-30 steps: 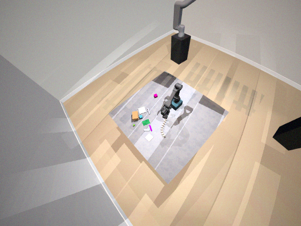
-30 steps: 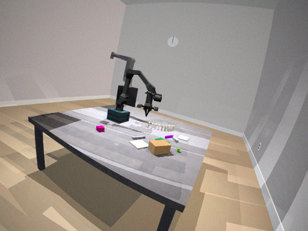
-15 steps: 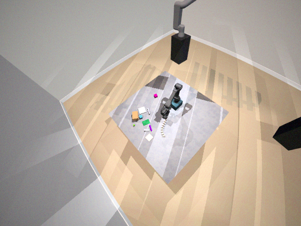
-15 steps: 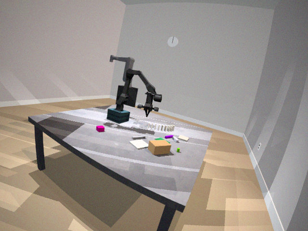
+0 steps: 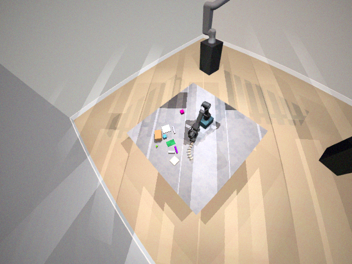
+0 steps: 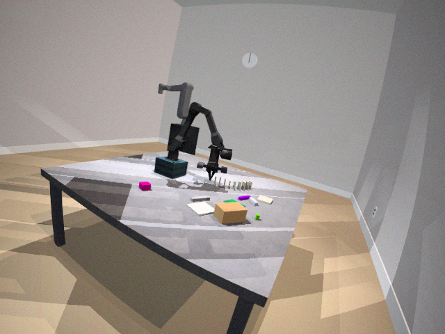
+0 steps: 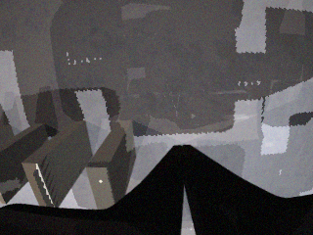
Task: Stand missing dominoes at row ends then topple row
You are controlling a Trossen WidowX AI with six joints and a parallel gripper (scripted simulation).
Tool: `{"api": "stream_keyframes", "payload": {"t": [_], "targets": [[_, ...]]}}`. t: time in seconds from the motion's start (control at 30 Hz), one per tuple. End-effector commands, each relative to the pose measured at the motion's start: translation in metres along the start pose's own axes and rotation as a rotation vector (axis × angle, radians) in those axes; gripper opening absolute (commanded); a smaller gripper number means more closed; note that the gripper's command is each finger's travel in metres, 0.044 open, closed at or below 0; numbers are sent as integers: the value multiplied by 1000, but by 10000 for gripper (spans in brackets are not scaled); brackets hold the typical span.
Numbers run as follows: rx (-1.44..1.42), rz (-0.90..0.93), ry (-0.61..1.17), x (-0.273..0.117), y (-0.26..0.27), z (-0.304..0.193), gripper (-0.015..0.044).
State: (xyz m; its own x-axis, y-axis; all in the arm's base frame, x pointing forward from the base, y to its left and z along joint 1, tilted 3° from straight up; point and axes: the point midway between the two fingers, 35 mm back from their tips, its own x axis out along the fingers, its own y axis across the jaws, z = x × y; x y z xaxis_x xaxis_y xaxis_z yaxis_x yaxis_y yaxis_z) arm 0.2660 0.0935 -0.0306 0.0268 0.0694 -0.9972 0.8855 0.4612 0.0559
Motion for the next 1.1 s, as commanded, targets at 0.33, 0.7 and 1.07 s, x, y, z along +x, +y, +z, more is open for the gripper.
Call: {"api": "stream_keyframes", "payload": {"t": [0.33,0.7,1.07], "targets": [[4,-1,0,1,22,0,0],[47,49,-25,-33,45,20,0],[4,2,0,-59,53,0,0]]}}
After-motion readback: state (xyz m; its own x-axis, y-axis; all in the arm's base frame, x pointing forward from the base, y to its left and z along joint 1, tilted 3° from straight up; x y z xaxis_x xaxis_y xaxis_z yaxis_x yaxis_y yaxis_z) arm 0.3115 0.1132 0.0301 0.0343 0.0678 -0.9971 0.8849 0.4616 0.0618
